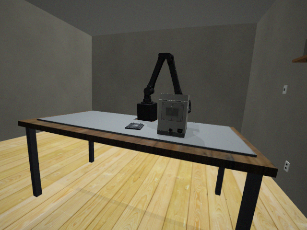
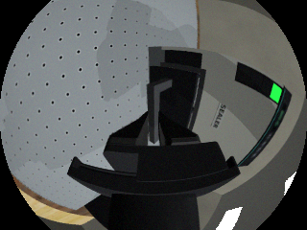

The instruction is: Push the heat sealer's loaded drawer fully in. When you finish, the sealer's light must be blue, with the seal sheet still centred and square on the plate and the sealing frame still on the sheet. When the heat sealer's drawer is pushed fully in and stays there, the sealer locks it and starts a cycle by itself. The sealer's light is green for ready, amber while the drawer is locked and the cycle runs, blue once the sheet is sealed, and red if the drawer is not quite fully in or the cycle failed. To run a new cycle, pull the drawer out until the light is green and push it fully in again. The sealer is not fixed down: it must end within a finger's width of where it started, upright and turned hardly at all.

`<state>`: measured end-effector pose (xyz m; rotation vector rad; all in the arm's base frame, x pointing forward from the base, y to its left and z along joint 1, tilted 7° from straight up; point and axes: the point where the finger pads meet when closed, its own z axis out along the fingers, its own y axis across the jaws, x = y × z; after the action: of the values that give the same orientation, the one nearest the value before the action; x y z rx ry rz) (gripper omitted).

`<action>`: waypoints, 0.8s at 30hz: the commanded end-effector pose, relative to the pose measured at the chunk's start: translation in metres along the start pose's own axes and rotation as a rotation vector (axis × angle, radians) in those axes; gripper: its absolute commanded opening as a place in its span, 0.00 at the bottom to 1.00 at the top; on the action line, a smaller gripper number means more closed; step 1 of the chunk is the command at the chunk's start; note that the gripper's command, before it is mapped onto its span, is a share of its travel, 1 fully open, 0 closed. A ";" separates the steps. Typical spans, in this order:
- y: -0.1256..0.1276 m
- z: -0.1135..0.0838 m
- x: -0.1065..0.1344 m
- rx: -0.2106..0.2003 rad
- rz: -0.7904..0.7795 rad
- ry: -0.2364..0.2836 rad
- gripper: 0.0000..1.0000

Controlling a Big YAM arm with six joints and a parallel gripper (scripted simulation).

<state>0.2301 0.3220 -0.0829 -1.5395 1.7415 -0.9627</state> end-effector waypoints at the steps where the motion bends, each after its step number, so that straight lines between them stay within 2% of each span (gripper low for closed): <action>1: -0.001 0.009 0.004 -0.009 -0.005 0.005 0.00; 8: -0.008 0.016 0.004 -0.009 -0.004 0.004 0.00; 24: -0.008 0.016 0.004 -0.009 -0.005 0.005 0.00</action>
<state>0.2434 0.3203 -0.0814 -1.5467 1.7342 -0.9687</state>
